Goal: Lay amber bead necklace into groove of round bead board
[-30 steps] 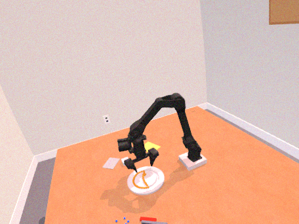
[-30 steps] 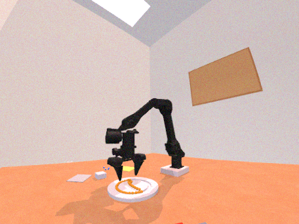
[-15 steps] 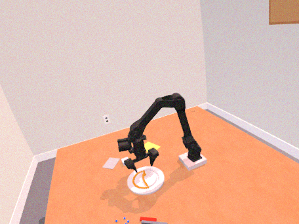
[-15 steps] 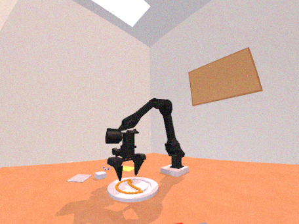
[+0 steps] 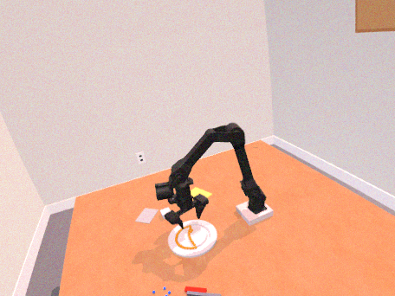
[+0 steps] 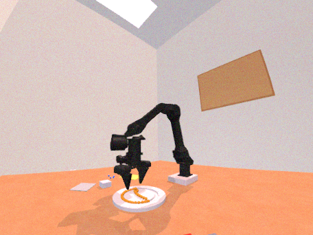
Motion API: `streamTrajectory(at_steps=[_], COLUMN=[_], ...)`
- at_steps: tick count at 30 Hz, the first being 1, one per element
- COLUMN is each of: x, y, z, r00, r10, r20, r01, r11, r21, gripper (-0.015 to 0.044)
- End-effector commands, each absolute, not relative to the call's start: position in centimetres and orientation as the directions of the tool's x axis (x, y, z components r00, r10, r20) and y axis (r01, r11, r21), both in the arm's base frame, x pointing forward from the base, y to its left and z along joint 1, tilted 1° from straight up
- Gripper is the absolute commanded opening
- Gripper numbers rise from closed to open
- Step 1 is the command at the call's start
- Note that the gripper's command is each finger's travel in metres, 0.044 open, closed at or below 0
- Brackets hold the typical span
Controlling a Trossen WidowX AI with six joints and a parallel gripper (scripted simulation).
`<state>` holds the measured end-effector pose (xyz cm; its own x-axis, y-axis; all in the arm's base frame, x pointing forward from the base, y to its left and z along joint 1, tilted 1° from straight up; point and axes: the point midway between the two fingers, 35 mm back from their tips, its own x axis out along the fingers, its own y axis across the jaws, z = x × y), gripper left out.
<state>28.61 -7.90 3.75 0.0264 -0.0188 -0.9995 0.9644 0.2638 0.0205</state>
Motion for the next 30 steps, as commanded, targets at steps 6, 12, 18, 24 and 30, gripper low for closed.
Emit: streamTrajectory(at_steps=[6,12,18,24,30], x=[28.9,29.0,29.1,29.1,29.2], y=[-7.5,-7.3,-7.2,-7.1,-6.9], z=[4.8,5.4,5.8,6.1,6.5], r00=[0.028,0.028,0.028,0.028,0.028], r10=[-0.018,-0.017,-0.017,-0.017,-0.017], r20=[-0.999,-0.999,-0.999,-0.999,-0.999], r01=[0.427,-0.093,-0.377,-0.628,-0.826], r11=[0.904,0.995,0.926,0.778,0.563], r21=[-0.004,-0.020,-0.027,-0.031,-0.033], gripper=[0.0125,0.0120,0.0120,0.0120,0.0120])
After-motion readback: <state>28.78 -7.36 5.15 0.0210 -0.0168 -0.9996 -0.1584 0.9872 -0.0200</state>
